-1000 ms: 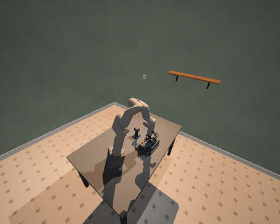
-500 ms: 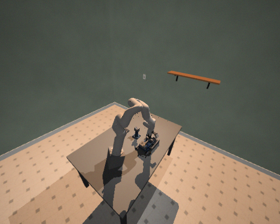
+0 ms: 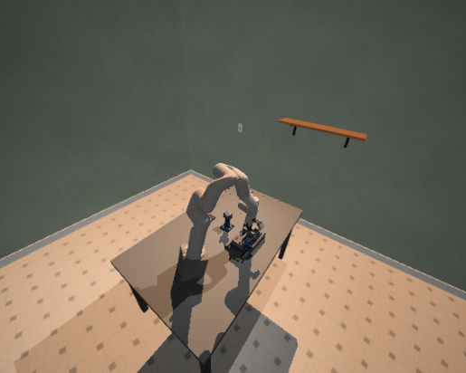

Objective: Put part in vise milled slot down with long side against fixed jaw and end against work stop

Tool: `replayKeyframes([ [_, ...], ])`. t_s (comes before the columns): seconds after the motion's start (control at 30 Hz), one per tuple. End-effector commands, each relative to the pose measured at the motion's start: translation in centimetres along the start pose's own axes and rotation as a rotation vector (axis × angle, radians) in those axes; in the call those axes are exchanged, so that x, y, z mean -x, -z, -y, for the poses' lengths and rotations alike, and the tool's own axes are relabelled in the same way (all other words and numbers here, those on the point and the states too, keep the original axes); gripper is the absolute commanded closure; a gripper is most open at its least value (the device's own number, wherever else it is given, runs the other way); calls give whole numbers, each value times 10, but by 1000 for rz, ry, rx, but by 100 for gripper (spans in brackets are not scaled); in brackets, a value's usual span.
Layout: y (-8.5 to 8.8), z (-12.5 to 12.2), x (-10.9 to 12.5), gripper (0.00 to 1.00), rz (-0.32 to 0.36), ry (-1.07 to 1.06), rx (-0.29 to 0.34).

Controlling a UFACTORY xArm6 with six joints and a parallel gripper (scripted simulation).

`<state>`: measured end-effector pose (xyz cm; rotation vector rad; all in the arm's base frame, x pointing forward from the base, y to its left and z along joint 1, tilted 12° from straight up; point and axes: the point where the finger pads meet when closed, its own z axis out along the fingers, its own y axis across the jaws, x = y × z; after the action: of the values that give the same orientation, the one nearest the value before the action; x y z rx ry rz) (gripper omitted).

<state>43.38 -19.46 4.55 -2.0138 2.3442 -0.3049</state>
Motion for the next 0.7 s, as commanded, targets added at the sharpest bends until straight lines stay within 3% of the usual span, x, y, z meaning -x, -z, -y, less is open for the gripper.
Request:
replayKeyframes([
  [0.0,1,2,0,100,-1,0,-4],
  [0.67,1,7,0,100,-1,0,-4],
])
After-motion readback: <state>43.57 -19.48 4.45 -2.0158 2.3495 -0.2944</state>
